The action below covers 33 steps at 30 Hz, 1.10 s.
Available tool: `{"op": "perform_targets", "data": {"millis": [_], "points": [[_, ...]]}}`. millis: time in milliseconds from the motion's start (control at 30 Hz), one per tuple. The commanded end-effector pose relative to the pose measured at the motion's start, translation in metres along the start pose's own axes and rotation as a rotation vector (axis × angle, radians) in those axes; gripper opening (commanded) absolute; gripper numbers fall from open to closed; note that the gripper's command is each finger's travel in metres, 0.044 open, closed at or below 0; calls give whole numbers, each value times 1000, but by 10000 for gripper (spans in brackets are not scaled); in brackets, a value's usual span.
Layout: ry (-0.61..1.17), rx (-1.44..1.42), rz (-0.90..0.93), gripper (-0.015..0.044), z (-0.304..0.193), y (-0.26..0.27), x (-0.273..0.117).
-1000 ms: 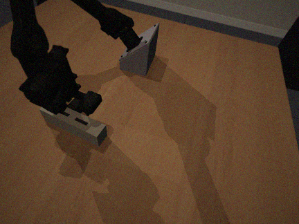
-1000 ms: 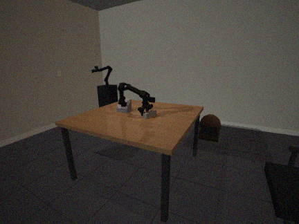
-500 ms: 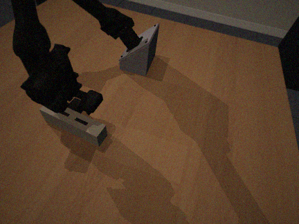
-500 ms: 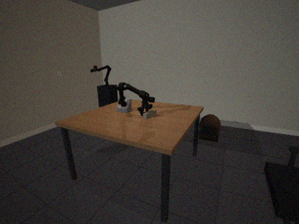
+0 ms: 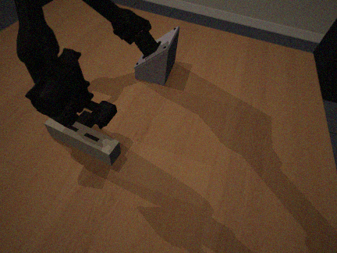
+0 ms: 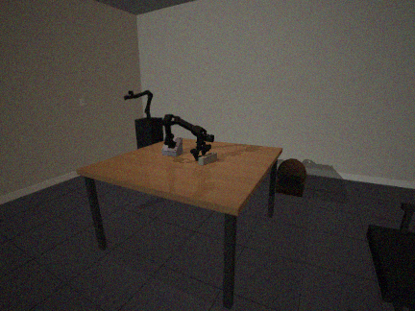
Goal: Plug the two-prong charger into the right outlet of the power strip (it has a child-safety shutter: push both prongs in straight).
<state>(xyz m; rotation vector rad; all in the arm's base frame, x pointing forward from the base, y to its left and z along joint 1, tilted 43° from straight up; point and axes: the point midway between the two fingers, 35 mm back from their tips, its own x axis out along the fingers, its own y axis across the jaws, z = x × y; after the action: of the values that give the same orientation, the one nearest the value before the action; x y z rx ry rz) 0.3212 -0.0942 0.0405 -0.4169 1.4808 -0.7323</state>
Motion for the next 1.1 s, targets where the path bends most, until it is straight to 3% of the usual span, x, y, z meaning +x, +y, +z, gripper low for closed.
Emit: {"op": "perform_targets", "data": {"millis": [0,1067], "points": [[-3,7,-3,440,-2,0,0],[-1,6,-3,440,-36,1,2]]}}
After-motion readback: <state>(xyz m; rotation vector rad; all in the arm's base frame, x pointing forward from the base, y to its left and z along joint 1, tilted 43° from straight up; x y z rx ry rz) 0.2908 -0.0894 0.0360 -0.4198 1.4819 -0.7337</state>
